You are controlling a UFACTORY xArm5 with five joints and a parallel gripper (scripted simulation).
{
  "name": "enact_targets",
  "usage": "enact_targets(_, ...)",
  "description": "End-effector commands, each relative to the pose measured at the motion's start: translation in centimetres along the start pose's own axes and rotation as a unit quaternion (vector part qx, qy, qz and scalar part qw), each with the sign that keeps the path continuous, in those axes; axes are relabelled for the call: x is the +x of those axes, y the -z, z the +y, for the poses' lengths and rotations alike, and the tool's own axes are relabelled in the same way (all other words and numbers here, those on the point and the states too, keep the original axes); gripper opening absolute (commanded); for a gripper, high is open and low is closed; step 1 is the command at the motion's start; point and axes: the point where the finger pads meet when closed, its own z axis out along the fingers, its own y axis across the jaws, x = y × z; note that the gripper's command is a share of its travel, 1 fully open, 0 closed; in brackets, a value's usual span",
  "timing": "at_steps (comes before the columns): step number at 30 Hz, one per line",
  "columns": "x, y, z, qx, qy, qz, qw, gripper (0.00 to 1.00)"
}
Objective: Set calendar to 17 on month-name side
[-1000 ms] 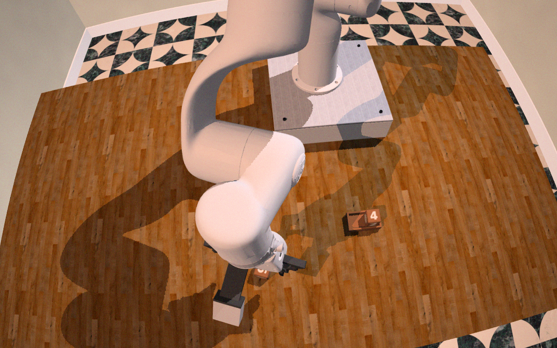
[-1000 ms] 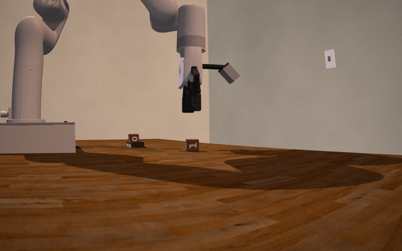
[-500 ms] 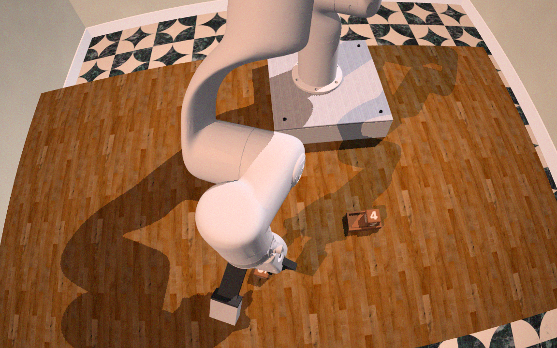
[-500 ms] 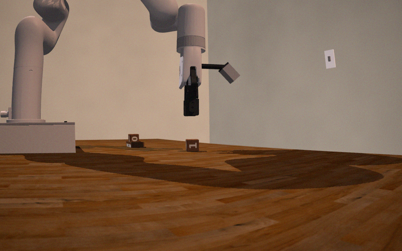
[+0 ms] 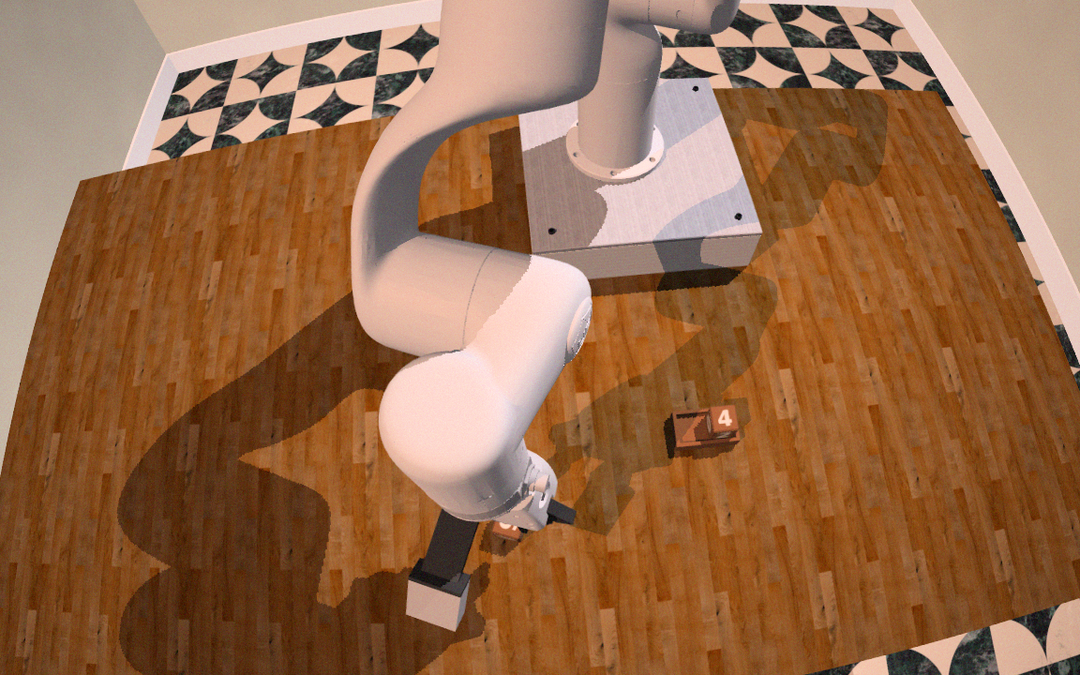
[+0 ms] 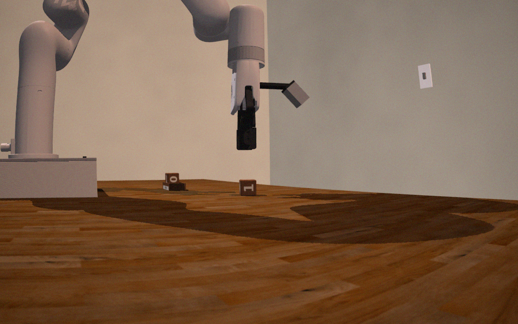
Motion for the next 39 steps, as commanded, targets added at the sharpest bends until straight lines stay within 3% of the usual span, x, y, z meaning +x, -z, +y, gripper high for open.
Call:
enact_targets(1,0.1,0.1,0.0,0.000,0.000,0.002,1.000,0.47)
enact_targets(20,0.1,-0.1,0.0,0.000,0.000,0.002,1.000,0.47)
enact_targets(39,0.1,-2.2,0.0,0.000,0.000,0.002,1.000,0.47)
